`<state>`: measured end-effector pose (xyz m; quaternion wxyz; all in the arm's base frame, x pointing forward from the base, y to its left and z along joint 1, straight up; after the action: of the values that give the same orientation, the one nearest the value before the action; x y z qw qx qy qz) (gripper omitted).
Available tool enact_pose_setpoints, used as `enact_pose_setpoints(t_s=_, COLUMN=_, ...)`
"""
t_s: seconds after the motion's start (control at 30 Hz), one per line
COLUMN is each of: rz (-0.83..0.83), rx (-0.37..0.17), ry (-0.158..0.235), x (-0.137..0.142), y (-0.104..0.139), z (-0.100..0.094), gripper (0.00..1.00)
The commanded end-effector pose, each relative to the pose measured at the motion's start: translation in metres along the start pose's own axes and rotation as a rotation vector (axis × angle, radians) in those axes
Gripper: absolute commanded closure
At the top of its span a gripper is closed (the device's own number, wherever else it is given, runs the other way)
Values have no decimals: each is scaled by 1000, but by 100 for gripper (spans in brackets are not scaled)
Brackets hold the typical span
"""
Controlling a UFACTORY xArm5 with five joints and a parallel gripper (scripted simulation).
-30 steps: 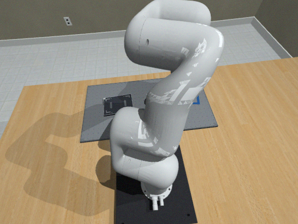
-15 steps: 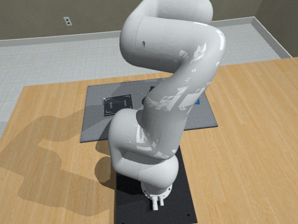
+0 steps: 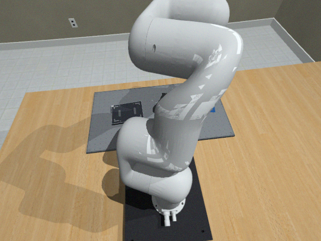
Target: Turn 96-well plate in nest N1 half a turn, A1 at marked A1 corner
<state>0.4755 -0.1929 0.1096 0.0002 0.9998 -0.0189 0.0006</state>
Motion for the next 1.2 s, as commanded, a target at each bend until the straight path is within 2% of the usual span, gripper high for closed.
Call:
enact_pose_setpoints(t_s=0.0, rz=0, rx=4, ry=6, x=1, y=1, z=-2, gripper=0)
enact_pose_setpoints(t_s=0.1, rz=0, rx=4, ry=6, x=1, y=1, z=-2, gripper=0)
enact_pose_setpoints(t_s=1.17, rz=1000, rx=7, ry=4, x=1, y=1, z=-2, gripper=0)
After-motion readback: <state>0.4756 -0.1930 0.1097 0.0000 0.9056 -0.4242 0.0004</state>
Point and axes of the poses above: the point where the finger pads meet when closed, its own z axis out along the fingers, its own x axis across the jaws, y = z × x, the point moved 3 cm from there along -z, back along the fingers, and after that the axes turned 5 degrees about -z, right-handed, at the moved point
